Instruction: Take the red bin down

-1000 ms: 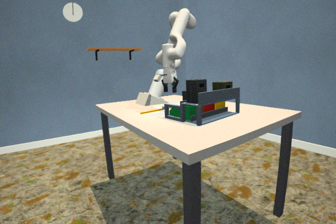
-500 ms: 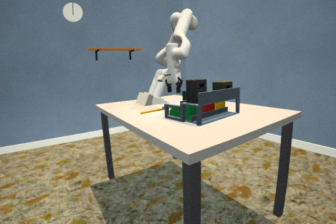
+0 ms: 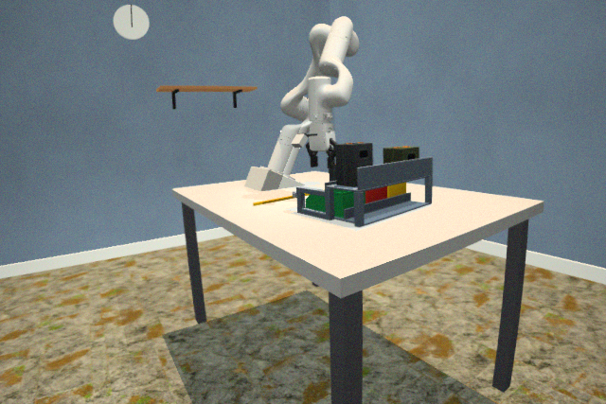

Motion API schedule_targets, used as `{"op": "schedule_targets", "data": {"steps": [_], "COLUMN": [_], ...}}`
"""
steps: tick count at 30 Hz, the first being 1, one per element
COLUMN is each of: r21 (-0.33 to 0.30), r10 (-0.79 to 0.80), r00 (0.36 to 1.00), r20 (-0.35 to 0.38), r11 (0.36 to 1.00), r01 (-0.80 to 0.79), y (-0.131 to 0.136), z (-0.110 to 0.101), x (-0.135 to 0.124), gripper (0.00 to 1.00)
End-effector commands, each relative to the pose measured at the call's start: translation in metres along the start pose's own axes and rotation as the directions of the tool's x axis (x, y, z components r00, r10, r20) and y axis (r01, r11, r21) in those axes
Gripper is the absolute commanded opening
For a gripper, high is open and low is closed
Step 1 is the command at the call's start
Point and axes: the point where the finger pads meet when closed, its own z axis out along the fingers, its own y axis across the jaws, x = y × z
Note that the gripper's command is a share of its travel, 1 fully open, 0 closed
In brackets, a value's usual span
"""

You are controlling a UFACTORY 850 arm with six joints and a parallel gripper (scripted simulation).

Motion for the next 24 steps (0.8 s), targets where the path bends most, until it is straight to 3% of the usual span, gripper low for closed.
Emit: {"op": "schedule_targets", "data": {"steps": [1,3,15,20,24], "r21": [0.002,0.002,0.002,0.002,0.002], "r10": [-0.002,-0.002,-0.002,-0.002,-0.002], "r00": [1.000,1.000,1.000,1.000,1.000], "r20": [-0.001,-0.001,-0.001,-0.001,-0.001], "r11": [1.000,1.000,1.000,1.000,1.000], "r01": [0.002,0.002,0.002,0.002,0.002], "y": [-0.032,-0.053,-0.053,-0.099,-0.099], "z": [-0.001,0.000,0.000,0.000,0.000], "x": [-0.005,-0.009,-0.009,-0.017,-0.017], "gripper": [1.00,1.00,1.00,1.00,1.00]}}
